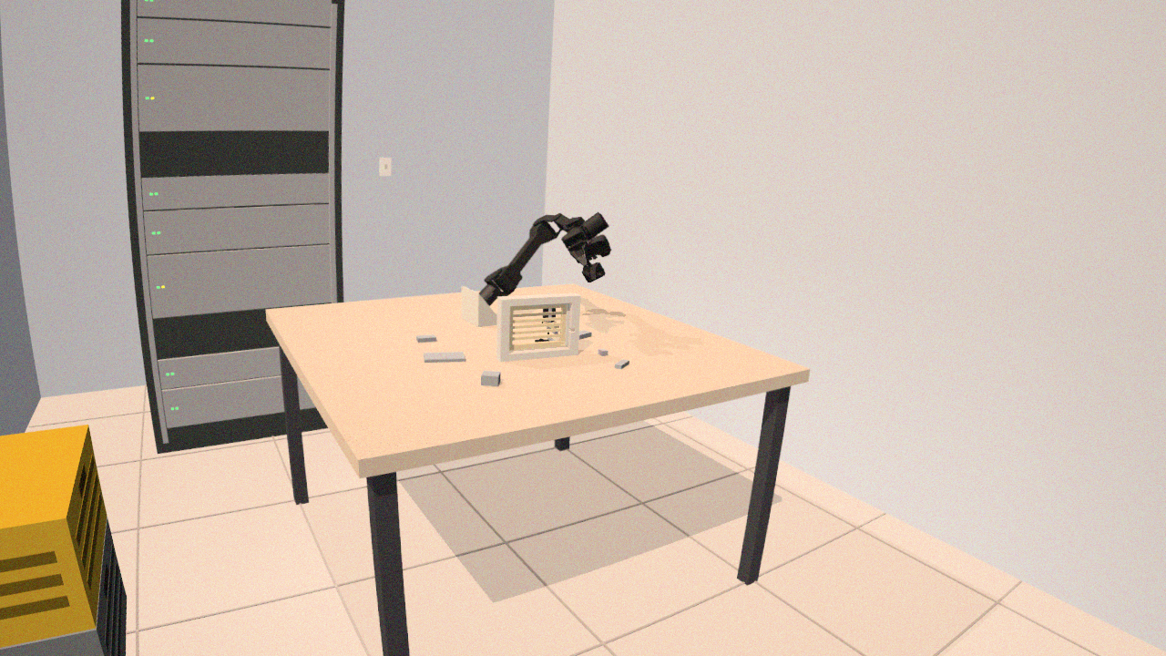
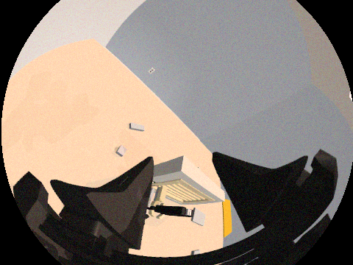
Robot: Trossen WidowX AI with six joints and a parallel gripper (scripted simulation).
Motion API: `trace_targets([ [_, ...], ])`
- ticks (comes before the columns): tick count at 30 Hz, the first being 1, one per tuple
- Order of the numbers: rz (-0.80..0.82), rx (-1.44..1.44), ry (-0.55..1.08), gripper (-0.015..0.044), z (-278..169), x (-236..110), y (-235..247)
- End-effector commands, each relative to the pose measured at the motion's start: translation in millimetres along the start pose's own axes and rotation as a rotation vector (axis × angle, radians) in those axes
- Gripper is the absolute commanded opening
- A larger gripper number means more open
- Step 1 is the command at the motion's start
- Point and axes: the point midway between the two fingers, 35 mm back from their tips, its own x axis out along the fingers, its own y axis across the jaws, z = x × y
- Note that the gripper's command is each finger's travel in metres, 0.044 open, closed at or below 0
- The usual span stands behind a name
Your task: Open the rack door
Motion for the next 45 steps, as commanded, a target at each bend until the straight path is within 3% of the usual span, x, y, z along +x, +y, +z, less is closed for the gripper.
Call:
trace_targets([
  [1, 0.032, 0.02, 0.08, 0.0286, -10, 9, -6],
  [24, 0.286, 0.27, 0.539, 0.0286, -78, 33, -35],
  [45, 0.579, 0.624, 0.788, 0.0286, -104, 27, -51],
])
